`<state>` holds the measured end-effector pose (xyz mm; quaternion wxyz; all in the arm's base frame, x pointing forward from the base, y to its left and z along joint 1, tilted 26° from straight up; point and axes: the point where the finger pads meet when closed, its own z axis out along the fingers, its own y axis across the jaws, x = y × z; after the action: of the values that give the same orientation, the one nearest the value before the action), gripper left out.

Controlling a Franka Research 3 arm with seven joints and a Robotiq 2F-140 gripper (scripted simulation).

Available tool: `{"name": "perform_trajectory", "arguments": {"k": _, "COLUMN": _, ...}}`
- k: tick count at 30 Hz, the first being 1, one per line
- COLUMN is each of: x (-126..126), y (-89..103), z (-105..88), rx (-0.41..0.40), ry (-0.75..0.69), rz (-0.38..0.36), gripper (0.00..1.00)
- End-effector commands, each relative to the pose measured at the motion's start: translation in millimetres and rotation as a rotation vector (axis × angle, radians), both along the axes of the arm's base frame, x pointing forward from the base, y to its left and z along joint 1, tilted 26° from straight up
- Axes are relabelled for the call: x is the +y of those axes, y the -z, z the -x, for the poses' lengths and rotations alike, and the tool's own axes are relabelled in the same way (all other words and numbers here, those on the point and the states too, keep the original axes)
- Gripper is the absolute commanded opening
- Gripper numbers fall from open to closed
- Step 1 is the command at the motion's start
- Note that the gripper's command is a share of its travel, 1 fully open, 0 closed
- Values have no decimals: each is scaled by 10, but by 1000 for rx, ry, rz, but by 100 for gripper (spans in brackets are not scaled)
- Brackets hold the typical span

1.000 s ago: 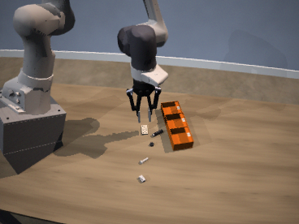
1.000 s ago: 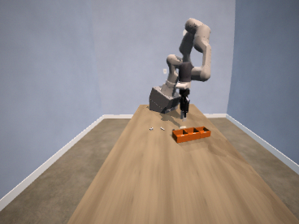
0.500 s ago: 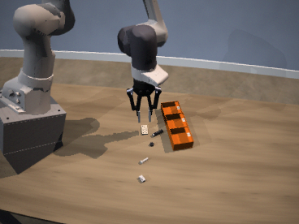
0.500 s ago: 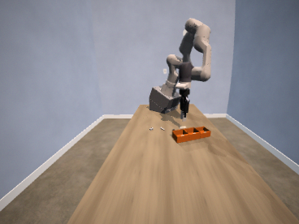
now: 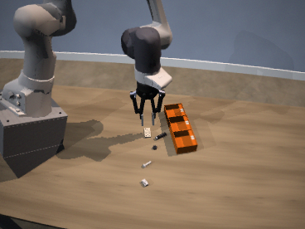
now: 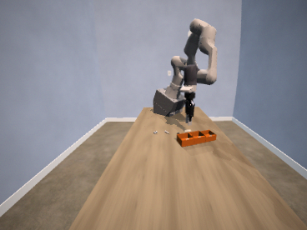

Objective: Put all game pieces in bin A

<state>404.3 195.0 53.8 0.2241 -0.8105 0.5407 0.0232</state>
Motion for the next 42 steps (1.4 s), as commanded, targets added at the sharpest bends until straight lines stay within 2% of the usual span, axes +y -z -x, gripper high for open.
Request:
{"name": "perform_trajectory", "arguments": {"k": 1, "x": 31, "y": 122, "z": -28, "rx": -7, "ry": -4, "rz": 6, "gripper": 25}}
{"name": "perform_trajectory", "arguments": {"k": 10, "x": 137, "y": 445, "z": -120, "rx": -7, "ry": -4, "rz": 6, "gripper": 25}}
{"name": "perform_trajectory", "arguments": {"k": 19, "x": 135, "y": 444, "z": -126, "rx": -7, "ry": -4, "rz": 6, "gripper": 25}}
{"name": "perform_trajectory", "arguments": {"k": 28, "x": 189, "y": 554, "z": -129, "rx": -7, "ry": -4, "rz": 6, "gripper": 25}}
{"name": "perform_trajectory", "arguments": {"k": 39, "x": 198, "y": 552, "z": -120, "rx": -7, "ry": -4, "rz": 6, "gripper": 25}}
{"name": "perform_trajectory", "arguments": {"k": 40, "x": 198, "y": 552, "z": -120, "rx": -7, "ry": -4, "rz": 6, "gripper": 13}}
{"name": "perform_trajectory", "arguments": {"k": 42, "x": 198, "y": 552, "z": -120, "rx": -7, "ry": -4, "rz": 6, "gripper": 13}}
